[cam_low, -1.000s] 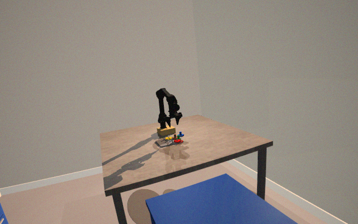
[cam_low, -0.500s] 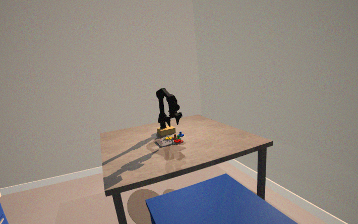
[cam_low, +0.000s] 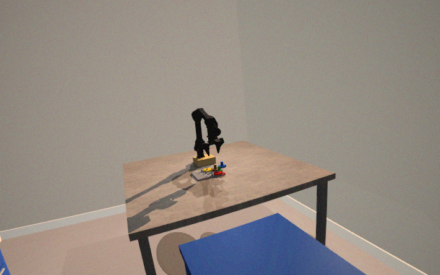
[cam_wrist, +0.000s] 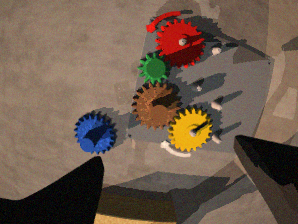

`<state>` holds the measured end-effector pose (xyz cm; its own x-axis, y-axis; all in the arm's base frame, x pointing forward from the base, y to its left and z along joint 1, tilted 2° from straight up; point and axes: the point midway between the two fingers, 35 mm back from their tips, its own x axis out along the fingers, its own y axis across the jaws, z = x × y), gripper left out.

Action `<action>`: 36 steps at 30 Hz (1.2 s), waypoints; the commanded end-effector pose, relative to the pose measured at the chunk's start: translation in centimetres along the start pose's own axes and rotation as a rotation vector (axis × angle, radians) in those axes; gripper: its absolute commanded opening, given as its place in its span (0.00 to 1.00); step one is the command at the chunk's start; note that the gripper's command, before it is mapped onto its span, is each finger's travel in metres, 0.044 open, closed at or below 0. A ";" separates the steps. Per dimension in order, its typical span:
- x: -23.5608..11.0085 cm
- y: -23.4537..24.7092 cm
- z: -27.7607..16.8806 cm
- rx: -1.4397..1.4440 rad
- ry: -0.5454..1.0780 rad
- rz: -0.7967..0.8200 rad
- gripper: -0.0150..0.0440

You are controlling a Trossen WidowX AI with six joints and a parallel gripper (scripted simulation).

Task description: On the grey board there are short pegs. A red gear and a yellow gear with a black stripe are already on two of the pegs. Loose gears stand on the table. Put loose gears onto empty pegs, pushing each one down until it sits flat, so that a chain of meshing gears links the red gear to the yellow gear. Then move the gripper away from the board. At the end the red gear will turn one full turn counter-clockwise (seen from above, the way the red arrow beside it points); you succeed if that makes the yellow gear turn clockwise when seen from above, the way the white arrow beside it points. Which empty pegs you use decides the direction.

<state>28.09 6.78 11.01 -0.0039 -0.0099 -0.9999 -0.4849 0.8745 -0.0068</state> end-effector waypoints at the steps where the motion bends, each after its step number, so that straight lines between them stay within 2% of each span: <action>1: 0.0 0.0 0.0 0.001 0.001 0.001 1.00; 9: -0.2 0.9 0.4 -0.005 -0.005 0.000 1.00; 17: -2.4 11.6 2.5 -0.021 -0.021 0.012 1.00; 25: -4.4 22.9 0.0 -0.001 -0.001 0.025 1.00; 36: -4.6 23.8 -0.4 0.001 0.001 0.025 1.00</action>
